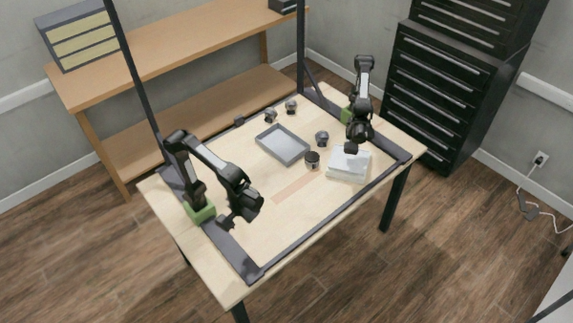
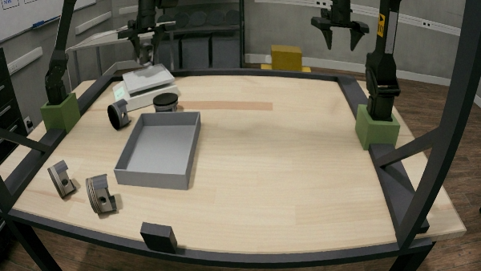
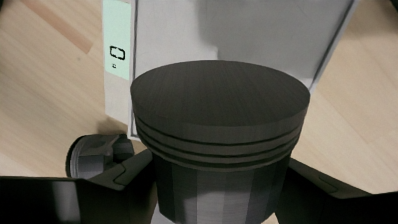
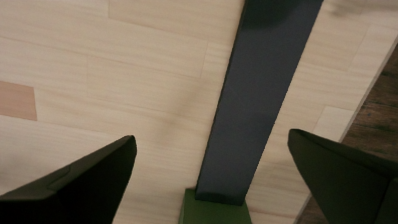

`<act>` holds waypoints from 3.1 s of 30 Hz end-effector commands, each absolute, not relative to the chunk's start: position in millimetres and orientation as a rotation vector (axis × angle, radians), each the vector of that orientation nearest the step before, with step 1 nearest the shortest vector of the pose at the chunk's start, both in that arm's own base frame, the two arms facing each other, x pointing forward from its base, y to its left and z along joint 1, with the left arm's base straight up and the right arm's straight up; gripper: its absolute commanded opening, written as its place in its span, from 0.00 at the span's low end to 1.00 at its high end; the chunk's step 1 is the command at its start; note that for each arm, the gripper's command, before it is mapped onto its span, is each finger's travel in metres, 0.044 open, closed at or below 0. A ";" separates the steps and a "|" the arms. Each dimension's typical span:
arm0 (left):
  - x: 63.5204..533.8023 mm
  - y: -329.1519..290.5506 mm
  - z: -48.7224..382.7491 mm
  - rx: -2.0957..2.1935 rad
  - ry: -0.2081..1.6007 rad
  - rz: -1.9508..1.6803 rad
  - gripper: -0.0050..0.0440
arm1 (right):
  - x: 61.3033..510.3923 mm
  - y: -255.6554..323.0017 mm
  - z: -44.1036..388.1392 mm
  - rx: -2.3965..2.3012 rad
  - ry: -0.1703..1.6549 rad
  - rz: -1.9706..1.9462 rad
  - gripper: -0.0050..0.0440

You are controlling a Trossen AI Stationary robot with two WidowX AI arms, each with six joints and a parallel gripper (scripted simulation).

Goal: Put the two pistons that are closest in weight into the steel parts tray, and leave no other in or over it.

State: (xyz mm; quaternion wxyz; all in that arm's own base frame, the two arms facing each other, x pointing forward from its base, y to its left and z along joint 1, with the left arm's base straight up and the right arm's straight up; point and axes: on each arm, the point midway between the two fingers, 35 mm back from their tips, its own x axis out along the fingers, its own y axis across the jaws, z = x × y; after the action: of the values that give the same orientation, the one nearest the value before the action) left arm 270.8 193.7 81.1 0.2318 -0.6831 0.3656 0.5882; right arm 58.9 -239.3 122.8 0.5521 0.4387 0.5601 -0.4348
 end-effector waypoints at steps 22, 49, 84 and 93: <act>277.3 197.2 129.6 -1.874 0.952 1.566 0.43 | 61.3 -244.4 131.3 1.013 1.299 -1.034 0.92; 230.9 177.0 117.3 -1.307 1.285 1.156 0.43 | 61.3 -244.4 131.3 1.013 1.299 -1.034 0.92; 230.8 177.3 117.1 -0.598 1.472 0.600 0.43 | 61.3 -244.4 131.3 1.013 1.299 -1.034 0.92; 230.1 151.3 116.3 -0.453 1.501 0.454 0.43 | 61.3 -244.4 131.3 1.013 1.299 -1.034 0.92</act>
State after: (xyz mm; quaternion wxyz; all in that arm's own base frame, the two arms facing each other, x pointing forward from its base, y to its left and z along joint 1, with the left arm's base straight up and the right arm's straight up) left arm 227.1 166.1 106.1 0.6588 -0.2357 0.6762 0.2306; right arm 58.9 -239.3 122.8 0.5521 0.4387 0.5601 -0.4348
